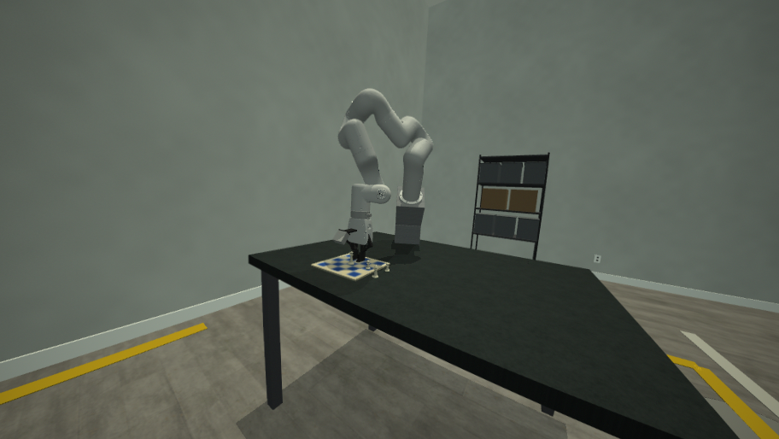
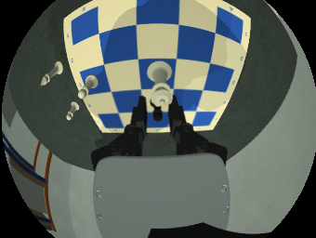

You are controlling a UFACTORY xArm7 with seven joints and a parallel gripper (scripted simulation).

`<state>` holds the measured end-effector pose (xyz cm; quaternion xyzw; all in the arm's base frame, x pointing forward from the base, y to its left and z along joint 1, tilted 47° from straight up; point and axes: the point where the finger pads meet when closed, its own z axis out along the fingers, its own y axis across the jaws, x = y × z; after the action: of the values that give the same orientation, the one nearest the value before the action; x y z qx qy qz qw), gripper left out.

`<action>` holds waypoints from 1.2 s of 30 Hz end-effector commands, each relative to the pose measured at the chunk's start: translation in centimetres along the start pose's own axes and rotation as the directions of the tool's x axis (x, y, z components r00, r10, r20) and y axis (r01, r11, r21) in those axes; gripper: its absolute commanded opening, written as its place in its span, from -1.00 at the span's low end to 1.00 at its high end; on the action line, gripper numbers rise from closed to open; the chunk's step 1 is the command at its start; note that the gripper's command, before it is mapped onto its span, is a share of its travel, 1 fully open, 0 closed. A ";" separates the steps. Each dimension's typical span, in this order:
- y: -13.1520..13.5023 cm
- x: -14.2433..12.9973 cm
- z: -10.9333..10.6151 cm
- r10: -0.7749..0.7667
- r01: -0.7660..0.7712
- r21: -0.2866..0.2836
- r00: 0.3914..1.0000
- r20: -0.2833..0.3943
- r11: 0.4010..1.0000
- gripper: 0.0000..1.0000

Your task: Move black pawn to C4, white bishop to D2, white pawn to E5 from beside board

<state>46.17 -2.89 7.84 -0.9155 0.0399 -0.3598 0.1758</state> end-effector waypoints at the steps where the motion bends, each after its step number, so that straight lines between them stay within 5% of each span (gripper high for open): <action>1: 0.0 0.0 0.0 0.000 0.000 -0.001 1.000 -0.001 1.000 -0.31; 20: 0.0 0.0 -1.5 0.000 0.000 -0.001 1.000 -0.001 1.000 -0.31; 36: 0.0 0.0 -8.0 0.000 0.000 -0.001 1.000 -0.001 1.000 -0.31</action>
<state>42.25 -4.72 11.55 -0.9142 0.0416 -0.3651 0.1710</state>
